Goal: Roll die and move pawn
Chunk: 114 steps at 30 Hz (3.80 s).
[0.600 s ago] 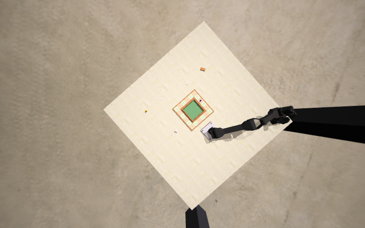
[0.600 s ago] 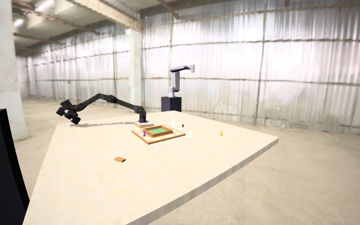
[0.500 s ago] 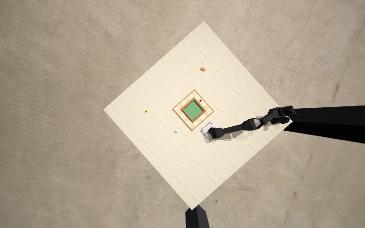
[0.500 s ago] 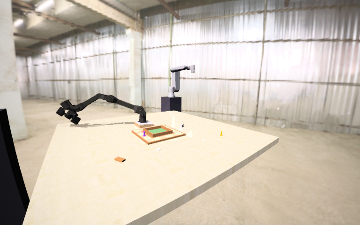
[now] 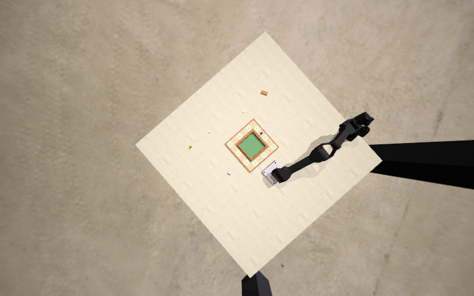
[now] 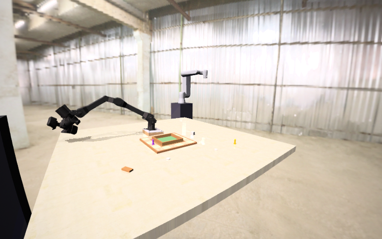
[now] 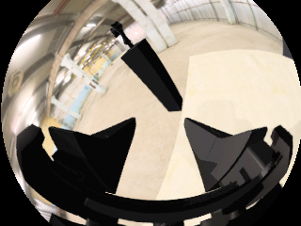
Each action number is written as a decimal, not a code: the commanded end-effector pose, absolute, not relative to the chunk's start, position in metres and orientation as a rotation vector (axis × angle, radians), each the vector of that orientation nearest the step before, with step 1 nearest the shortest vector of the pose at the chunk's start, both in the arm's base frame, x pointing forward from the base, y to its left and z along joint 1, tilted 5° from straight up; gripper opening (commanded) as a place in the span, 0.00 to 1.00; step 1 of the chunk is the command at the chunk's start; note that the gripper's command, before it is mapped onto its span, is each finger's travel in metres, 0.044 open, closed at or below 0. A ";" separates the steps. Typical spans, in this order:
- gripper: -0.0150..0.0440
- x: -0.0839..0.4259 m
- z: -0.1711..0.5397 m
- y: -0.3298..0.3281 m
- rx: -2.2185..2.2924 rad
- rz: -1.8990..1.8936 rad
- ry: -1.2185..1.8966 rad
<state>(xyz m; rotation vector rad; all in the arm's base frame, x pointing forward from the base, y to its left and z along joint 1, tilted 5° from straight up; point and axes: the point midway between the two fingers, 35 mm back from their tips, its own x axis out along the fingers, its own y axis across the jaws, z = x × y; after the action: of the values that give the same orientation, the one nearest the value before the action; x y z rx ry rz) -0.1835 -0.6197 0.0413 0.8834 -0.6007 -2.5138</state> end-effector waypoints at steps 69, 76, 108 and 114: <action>0.72 0.303 0.090 0.196 -0.084 0.193 1.436; 0.72 0.250 0.094 0.228 -0.208 0.353 1.485; 0.72 0.251 0.050 0.233 -0.208 0.354 1.486; 0.72 0.251 0.048 0.233 -0.208 0.354 1.486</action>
<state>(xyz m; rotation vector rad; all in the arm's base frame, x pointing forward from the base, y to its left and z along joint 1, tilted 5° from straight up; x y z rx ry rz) 0.2540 0.2342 0.0553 -0.2042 1.4647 0.3595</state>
